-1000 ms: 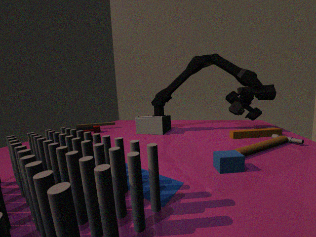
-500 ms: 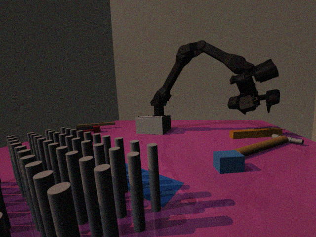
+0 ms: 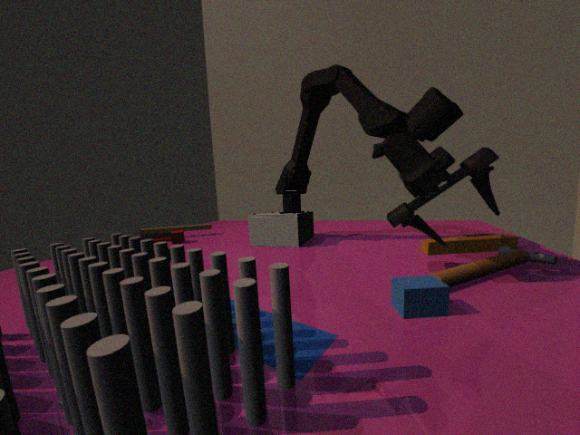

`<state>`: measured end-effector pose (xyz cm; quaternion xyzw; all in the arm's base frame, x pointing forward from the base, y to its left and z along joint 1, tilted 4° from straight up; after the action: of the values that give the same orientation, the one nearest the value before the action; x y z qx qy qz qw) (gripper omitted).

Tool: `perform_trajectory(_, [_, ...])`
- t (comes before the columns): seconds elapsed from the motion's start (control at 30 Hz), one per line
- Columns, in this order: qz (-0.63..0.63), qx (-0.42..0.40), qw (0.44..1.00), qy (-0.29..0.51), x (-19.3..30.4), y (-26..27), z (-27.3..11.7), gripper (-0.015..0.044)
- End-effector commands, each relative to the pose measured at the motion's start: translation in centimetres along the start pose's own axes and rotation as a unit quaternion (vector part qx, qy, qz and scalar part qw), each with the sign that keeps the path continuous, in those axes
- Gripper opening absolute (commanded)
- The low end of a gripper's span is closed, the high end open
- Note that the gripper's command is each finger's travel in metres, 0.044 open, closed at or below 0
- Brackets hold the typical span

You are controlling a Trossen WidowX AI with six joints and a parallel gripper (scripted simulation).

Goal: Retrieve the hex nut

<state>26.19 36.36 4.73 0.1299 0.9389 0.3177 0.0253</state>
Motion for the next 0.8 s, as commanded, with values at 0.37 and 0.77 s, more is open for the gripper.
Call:
perform_trajectory(0.37, [-0.220,0.150,0.883,-0.388,-16.4,-12.2,-11.4,0.0440])
perform_trajectory(0.77, [-0.251,0.315,0.780,-0.479,-19.0,-19.0,-18.5,0.0440])
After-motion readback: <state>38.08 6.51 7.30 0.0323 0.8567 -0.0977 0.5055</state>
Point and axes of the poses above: the point midway between the two fingers, 35 mm back from their tips, its own z axis out along the fingers, its own y axis across the jaws, x = y × z, the point moved 4 cm from there along -z, back along the fingers, and after that the axes turned 4 degrees about z, right-handed, at the moved point
